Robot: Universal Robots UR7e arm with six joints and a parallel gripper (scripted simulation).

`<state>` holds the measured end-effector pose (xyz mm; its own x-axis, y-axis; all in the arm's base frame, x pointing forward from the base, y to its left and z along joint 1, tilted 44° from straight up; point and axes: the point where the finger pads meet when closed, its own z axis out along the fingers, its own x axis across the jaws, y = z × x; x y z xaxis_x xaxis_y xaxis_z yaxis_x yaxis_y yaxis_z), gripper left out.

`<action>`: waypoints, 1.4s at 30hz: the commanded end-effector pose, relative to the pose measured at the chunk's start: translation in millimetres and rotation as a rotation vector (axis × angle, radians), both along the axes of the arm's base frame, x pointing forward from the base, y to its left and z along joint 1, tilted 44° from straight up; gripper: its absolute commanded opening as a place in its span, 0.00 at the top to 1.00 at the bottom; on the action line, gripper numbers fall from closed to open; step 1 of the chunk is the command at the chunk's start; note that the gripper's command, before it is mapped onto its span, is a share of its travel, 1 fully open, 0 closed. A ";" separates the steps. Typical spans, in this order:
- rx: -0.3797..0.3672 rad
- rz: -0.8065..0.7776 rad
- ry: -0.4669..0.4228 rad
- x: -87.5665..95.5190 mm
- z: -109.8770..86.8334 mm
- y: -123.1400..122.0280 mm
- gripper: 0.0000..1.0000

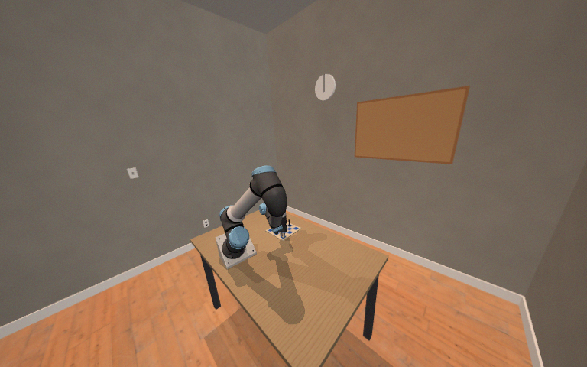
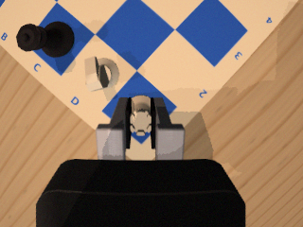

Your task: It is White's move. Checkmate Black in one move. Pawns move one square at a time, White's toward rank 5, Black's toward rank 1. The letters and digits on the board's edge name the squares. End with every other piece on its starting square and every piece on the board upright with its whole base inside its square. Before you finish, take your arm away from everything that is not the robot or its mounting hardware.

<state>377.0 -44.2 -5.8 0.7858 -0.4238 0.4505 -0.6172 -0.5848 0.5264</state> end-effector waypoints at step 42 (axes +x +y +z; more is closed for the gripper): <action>0.000 0.000 -0.001 -1.0 22.5 21.5 1.00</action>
<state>376.1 -27.6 11.3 0.7859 -0.4240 0.4502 -0.6171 -0.5847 0.5266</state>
